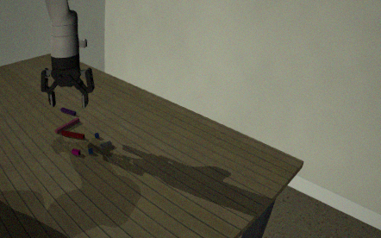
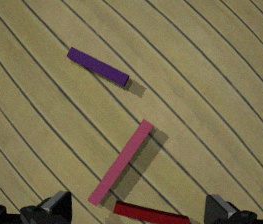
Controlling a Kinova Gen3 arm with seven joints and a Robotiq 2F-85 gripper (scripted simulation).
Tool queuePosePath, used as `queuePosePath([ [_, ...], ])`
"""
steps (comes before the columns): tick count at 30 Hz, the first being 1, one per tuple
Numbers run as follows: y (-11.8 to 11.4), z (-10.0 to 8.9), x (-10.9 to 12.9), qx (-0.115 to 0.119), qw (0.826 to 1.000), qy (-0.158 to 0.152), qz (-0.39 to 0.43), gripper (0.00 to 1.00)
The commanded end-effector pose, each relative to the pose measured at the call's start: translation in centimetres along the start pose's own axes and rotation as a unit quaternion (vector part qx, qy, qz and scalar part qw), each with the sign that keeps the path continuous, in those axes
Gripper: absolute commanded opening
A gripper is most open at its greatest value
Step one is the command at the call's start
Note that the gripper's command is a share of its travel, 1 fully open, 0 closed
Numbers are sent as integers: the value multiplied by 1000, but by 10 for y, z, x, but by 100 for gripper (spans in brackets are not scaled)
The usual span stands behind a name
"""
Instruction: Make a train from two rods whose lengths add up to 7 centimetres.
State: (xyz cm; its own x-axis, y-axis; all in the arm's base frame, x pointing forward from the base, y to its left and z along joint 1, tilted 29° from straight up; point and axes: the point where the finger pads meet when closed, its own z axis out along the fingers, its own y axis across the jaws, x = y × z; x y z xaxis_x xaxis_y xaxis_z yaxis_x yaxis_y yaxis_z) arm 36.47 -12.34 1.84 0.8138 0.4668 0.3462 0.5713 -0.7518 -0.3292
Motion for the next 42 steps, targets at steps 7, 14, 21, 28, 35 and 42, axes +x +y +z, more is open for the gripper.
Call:
queuePosePath([
  [7, 0, -1, 0, -1, 1000, 0, 0, 100],
  [14, 0, -1, 0, -1, 1000, 0, 0, 100],
  [21, 0, -1, 0, -1, 1000, 0, 0, 100],
  [28, 0, -1, 0, -1, 1000, 0, 0, 100],
  [35, 1, -1, 0, -1, 1000, 0, 3, 100],
  [42, 5, -1, -1, 0, 1000, 1, 30, 100],
])
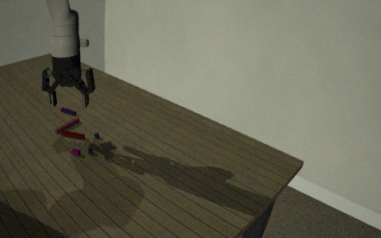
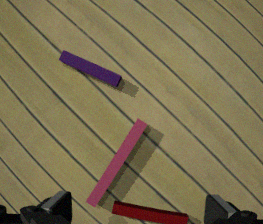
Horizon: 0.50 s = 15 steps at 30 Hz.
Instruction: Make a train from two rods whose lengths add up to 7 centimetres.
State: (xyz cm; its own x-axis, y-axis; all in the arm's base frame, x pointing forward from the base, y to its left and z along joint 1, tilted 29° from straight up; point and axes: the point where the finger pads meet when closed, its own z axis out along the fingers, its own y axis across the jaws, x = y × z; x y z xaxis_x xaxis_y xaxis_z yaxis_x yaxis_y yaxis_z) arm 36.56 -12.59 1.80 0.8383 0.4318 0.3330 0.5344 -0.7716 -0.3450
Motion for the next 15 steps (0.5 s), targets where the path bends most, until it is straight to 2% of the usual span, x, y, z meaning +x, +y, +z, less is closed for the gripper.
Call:
queuePosePath([
  [1, 4, 0, -1, 0, 1000, 0, 17, 100],
  [7, 17, -1, -5, 1, 995, 1, 103, 100],
  [12, 33, -2, -10, 2, 979, 1, 201, 100],
  [15, 36, -2, -11, 2, 975, 1, 222, 100],
])
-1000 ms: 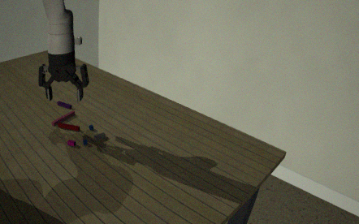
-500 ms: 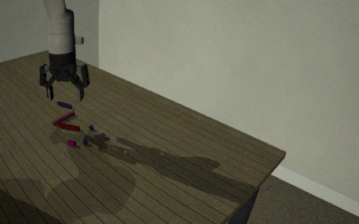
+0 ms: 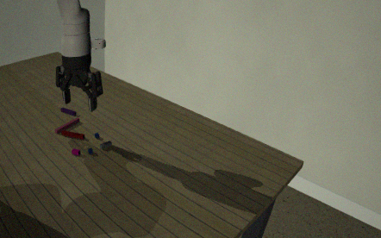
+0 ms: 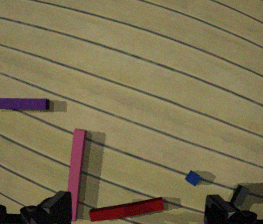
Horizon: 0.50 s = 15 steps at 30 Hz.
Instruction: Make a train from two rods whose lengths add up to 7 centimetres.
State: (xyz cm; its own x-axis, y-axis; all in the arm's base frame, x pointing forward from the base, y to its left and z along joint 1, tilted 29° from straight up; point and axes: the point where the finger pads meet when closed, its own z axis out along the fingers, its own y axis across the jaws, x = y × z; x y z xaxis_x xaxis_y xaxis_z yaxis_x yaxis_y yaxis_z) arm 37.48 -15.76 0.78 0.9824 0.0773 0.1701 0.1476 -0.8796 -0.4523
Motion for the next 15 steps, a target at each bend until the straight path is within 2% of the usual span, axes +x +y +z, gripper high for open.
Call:
queuePosePath([
  [1, 7, 2, 0, 1, 999, -2, 36, 100],
  [9, 33, -1, 2, -1, 982, -2, 190, 100],
  [15, 44, -2, 3, -2, 968, -2, 252, 100],
])
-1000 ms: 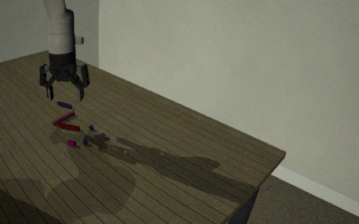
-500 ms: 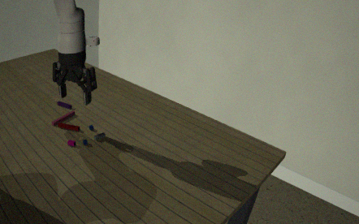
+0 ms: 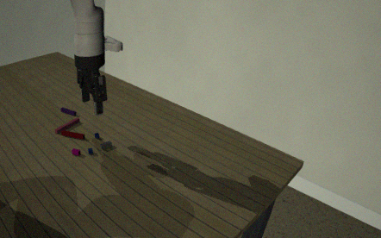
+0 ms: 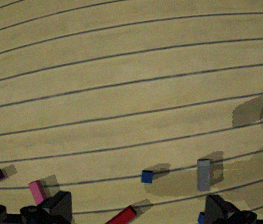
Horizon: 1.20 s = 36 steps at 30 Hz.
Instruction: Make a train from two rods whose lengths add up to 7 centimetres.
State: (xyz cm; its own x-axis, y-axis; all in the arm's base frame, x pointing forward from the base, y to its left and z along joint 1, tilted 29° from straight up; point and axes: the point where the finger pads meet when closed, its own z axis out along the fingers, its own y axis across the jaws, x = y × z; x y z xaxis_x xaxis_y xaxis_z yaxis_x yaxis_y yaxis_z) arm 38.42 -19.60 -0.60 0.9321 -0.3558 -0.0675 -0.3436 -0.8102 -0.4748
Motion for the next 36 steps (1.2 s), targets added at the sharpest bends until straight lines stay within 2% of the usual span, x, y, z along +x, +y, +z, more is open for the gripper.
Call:
queuePosePath([
  [1, 3, 2, 0, -1, 1000, -2, 4, 100],
  [11, 8, 1, 4, -2, 999, -2, 39, 100],
  [12, 8, 1, 4, -2, 999, -2, 39, 24],
  [36, 8, 1, 4, -2, 999, -2, 39, 24],
])
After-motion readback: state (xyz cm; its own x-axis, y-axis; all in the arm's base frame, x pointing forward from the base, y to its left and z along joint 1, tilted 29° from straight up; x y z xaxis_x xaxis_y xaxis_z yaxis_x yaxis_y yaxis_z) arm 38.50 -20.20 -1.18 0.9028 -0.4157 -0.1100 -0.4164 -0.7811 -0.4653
